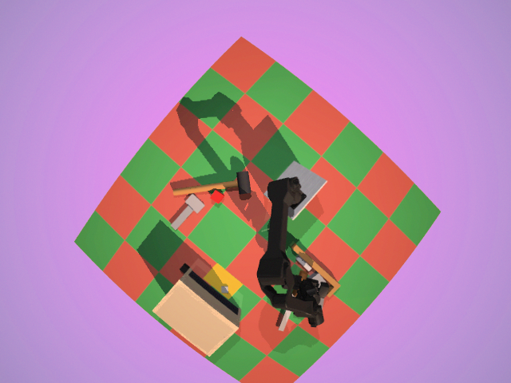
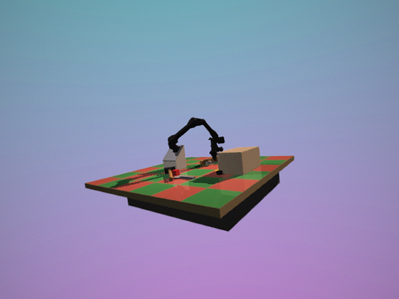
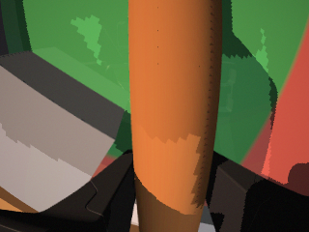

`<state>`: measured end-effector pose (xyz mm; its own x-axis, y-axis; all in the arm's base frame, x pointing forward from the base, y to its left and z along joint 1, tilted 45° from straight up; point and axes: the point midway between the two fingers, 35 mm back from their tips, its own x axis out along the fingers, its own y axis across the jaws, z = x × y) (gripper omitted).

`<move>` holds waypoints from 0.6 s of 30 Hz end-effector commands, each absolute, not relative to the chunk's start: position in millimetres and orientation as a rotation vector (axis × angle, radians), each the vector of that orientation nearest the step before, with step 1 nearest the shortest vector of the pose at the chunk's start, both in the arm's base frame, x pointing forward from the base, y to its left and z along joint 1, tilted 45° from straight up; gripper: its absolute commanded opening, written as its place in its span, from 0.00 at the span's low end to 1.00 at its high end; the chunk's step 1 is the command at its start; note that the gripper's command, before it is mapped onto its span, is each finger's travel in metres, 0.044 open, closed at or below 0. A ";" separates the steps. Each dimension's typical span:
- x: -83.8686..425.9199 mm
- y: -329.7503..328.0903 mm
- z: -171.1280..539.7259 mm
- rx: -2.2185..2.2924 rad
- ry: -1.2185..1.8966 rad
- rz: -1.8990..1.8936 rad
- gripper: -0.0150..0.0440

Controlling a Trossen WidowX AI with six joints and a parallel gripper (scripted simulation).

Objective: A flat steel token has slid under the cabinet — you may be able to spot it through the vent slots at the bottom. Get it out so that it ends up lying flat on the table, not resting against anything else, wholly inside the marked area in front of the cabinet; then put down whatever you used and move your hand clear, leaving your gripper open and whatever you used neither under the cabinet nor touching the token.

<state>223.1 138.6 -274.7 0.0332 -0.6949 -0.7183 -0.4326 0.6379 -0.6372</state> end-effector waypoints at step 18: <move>226.6 145.2 -274.1 -0.813 1.533 -0.380 0.25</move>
<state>222.9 138.8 -274.8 0.0320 -0.6943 -0.7189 -0.2997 0.6796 -0.6696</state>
